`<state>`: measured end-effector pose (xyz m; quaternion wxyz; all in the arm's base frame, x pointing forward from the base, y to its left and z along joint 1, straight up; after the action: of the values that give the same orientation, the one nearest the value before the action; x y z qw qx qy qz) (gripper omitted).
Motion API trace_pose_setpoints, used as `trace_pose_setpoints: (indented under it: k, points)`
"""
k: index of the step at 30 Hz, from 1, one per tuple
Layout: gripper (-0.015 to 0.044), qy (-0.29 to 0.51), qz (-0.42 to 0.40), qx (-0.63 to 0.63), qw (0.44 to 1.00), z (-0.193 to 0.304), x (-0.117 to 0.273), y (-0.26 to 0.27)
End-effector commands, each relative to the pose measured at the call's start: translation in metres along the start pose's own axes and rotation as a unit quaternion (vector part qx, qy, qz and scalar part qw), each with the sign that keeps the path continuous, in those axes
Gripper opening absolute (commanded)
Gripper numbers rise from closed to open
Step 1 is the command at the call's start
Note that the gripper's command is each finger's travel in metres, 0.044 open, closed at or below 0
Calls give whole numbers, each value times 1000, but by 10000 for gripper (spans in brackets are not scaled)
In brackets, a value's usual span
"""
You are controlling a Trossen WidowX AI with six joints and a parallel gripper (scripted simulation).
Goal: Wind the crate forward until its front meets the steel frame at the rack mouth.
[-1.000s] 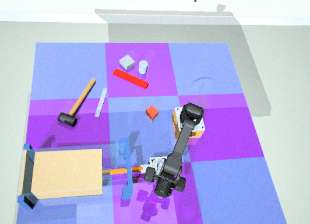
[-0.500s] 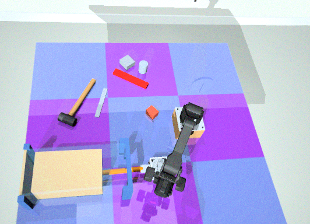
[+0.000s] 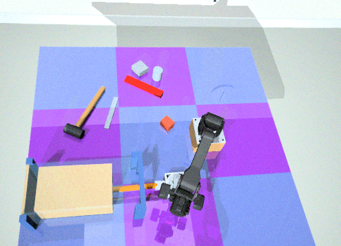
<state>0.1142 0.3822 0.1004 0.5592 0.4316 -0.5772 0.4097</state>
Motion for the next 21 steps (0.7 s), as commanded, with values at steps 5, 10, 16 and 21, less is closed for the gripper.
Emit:
trace_pose_setpoints:
  k: [5, 10, 16, 21]
  points:
    - [0, -1, 1, -3, 1000, 1, -2, 2]
    - [0, -1, 1, -3, 1000, 2, -2, 4]
    - [0, -1, 1, -3, 1000, 4, -2, 8]
    - [0, -1, 1, -3, 1000, 7, -2, 13]
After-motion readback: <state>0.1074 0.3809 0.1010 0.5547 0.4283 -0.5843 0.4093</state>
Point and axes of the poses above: the point midway between the two fingers, 35 mm back from their tips, its own x axis back along the fingers, its own y axis across the jaws, z = x × y, the point moved 4 cm from there along x, back along the fingers, and after that the axes turned 6 degrees about -x, right-handed, at the moved point
